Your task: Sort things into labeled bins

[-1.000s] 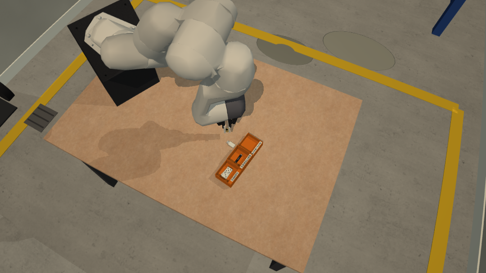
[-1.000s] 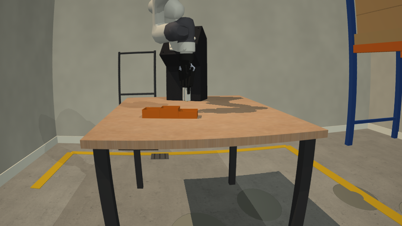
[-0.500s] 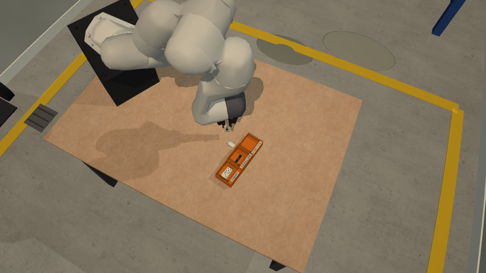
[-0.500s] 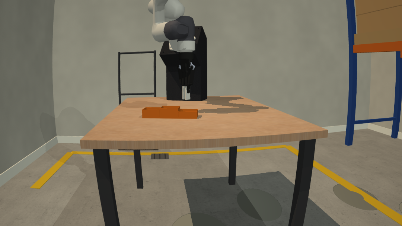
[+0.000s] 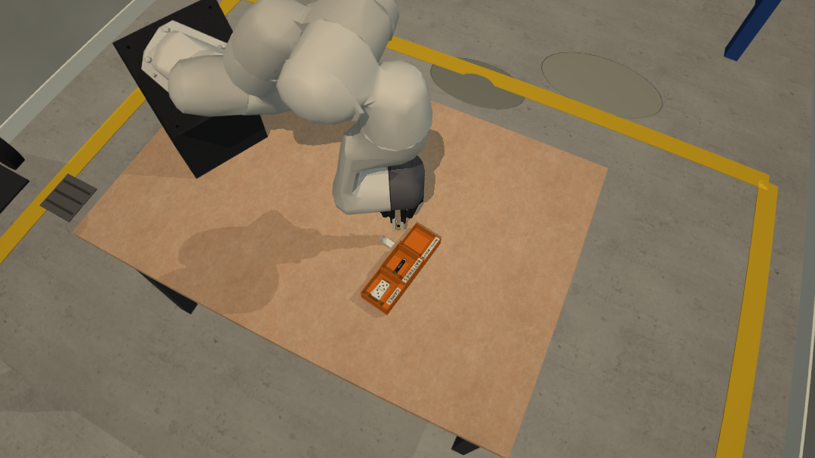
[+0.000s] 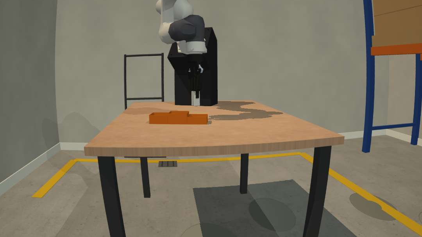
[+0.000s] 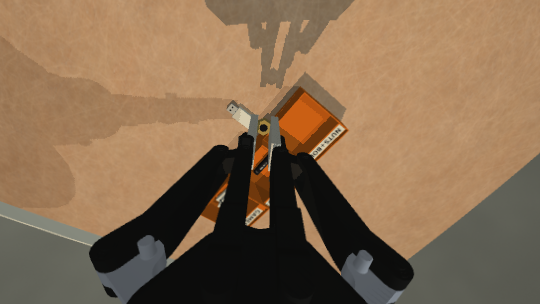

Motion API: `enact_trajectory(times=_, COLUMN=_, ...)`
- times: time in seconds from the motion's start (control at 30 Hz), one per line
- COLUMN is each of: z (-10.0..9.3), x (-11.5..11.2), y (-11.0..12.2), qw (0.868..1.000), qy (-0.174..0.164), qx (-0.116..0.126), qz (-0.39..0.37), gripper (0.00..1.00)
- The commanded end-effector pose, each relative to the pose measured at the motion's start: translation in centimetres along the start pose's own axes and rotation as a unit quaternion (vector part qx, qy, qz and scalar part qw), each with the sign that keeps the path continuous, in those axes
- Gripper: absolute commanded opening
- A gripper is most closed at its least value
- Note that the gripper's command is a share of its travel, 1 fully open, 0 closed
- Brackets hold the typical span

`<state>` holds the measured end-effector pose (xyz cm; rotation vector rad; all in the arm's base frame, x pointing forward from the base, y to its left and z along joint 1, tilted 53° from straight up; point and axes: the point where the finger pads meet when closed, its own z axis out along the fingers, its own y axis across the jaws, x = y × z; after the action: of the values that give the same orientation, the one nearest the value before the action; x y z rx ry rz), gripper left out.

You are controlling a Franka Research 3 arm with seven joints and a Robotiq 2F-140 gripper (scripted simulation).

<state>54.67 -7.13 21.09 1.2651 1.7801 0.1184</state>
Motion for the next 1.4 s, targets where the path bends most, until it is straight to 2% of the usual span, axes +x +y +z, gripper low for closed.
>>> enact_trajectory(times=0.0, z=-0.1, x=-0.3, y=1.7, qw=0.997, qy=0.006, qx=0.01, qz=0.078, gripper=0.07)
enact_trajectory(times=0.07, z=-0.1, x=-0.3, y=1.7, qw=0.997, qy=0.006, qx=0.01, qz=0.078, gripper=0.07)
enact_trajectory(times=0.1, z=0.0, x=-0.5, y=2.2, qw=0.993, qy=0.006, qx=0.011, qz=0.114, gripper=0.07)
enact_trajectory(times=0.3, z=0.0, x=-1.9, y=5.3, qw=0.979, qy=0.003, qx=0.005, qz=0.203, gripper=0.07)
enact_trajectory(times=0.5, z=0.1, x=-1.9, y=5.6, qw=0.959, qy=0.004, qx=0.013, qz=0.283, gripper=0.07)
enact_trajectory(times=1.23, z=0.0, x=-2.0, y=5.3, qw=0.959, qy=0.004, qx=0.013, qz=0.283, gripper=0.07)
enact_trajectory(times=1.37, z=0.8, x=-1.9, y=5.3, qw=0.959, qy=0.004, qx=0.013, qz=0.283, gripper=0.07)
